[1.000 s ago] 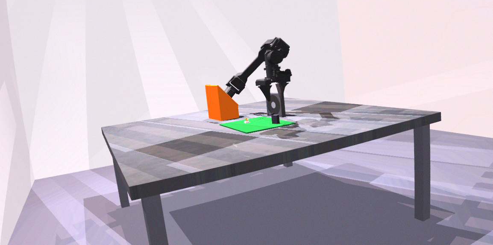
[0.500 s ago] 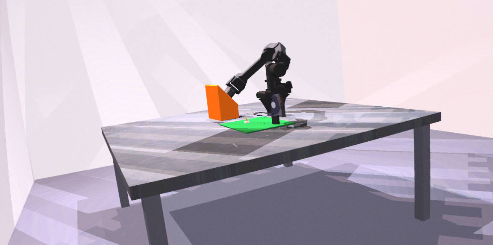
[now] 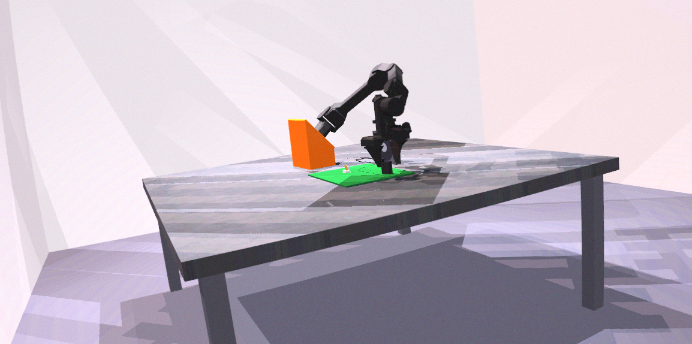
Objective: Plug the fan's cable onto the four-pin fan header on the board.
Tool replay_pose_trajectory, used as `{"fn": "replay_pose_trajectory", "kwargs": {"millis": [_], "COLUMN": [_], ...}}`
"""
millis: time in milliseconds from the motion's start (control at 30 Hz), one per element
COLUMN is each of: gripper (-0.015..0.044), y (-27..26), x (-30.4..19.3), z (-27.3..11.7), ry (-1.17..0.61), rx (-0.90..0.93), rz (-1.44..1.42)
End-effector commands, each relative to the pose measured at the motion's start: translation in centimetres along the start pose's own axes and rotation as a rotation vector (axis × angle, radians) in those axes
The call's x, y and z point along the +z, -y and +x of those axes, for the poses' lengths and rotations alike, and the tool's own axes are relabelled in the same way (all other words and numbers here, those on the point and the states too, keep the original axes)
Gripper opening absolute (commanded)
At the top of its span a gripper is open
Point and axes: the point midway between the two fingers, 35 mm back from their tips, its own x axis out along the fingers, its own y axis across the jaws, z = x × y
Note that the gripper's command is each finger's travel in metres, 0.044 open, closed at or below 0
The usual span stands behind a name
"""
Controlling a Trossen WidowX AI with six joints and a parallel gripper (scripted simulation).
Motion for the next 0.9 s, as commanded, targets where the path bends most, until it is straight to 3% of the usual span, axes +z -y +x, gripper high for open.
{"fn": "replay_pose_trajectory", "kwargs": {"millis": [0, 333, 867], "gripper": [0.044, 0.044, 0.002], "y": [-0.1, -0.2, -0.1], "x": [-0.1, -0.2, -0.1], "z": [0.8, 1.9, 1.6], "ry": [-0.002, -0.002, -0.002], "rx": [0.008, 0.009, 0.003], "rz": [0.007, 0.007, -0.001]}}
